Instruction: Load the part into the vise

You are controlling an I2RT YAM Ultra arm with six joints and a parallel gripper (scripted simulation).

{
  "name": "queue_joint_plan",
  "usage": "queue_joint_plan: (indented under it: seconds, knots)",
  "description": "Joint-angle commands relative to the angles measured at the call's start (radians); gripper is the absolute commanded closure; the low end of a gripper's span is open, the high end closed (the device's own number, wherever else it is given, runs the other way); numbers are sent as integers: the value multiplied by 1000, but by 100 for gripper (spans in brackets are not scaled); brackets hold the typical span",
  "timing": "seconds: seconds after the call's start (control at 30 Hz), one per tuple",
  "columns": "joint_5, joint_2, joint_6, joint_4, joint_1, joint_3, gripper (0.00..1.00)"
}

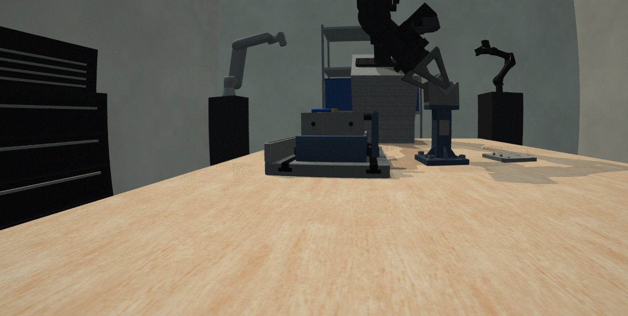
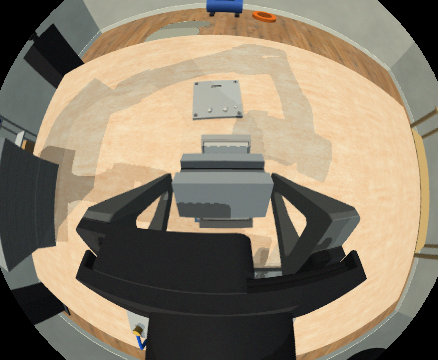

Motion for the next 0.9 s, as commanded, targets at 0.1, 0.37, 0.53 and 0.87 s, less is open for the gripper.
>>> queue_joint_plan:
  seconds: [0.1,0.37,0.53,0.87]
  knots:
    - [-20,-13,-6,-20,-11,27,19]
    - [-20,-13,-5,-20,-11,27,100]
    - [-20,-13,-5,-20,-11,27,100]
    - [-20,-13,-5,-20,-11,27,100]
